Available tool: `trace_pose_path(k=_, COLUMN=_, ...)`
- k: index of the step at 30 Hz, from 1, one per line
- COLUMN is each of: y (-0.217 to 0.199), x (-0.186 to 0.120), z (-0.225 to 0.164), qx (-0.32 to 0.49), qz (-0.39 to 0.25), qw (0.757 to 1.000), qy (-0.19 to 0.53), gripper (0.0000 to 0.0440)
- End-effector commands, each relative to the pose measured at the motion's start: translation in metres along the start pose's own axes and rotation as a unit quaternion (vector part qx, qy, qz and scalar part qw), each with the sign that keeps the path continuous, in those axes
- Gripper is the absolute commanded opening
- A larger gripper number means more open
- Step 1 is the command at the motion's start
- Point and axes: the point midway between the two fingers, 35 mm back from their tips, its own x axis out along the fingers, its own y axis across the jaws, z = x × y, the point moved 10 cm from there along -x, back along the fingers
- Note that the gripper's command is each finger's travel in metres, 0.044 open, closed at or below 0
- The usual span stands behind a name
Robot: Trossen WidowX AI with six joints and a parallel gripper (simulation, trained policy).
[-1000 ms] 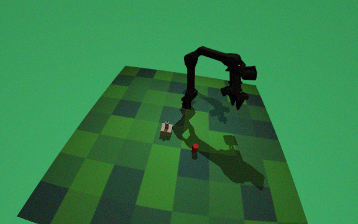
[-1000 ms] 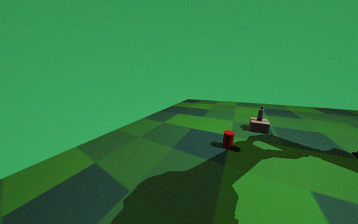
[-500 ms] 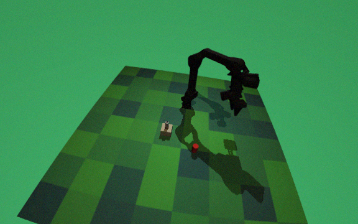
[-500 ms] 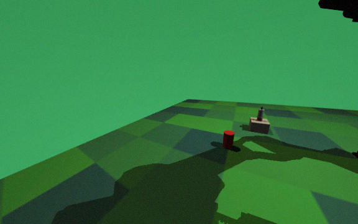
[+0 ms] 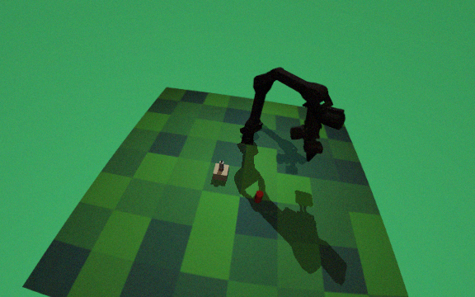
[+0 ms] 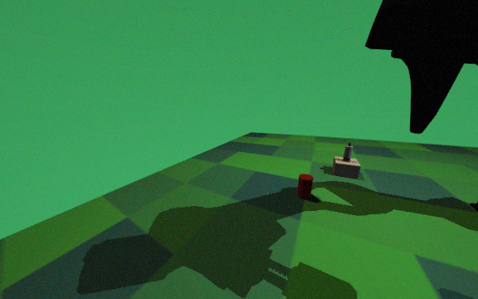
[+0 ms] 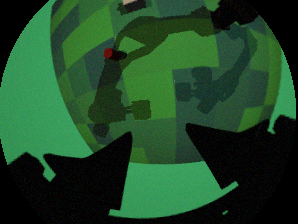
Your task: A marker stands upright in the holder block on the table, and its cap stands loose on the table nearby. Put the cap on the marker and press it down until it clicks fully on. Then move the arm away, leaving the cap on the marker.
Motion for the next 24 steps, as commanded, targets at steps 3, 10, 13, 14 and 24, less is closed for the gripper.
trace_pose_path(k=3, y=0.011, x=0.006, z=0.002, qx=0.021, qz=-0.012, qw=1.000, qy=-0.007, gripper=0.0340)
trace_pose_path(k=10, y=0.027, x=0.013, z=0.008, qx=0.048, qz=-0.026, qw=0.998, qy=-0.018, gripper=0.0340)
trace_pose_path(k=13, y=0.034, x=0.017, z=0.011, qx=0.060, qz=-0.032, qw=0.997, qy=-0.022, gripper=0.0340)
trace_pose_path(k=14, y=0.036, x=0.018, z=0.012, qx=0.064, qz=-0.034, qw=0.997, qy=-0.023, gripper=0.0340)
trace_pose_path(k=24, y=0.058, x=0.028, z=0.024, qx=0.100, qz=-0.052, qw=0.993, qy=-0.038, gripper=0.0339)
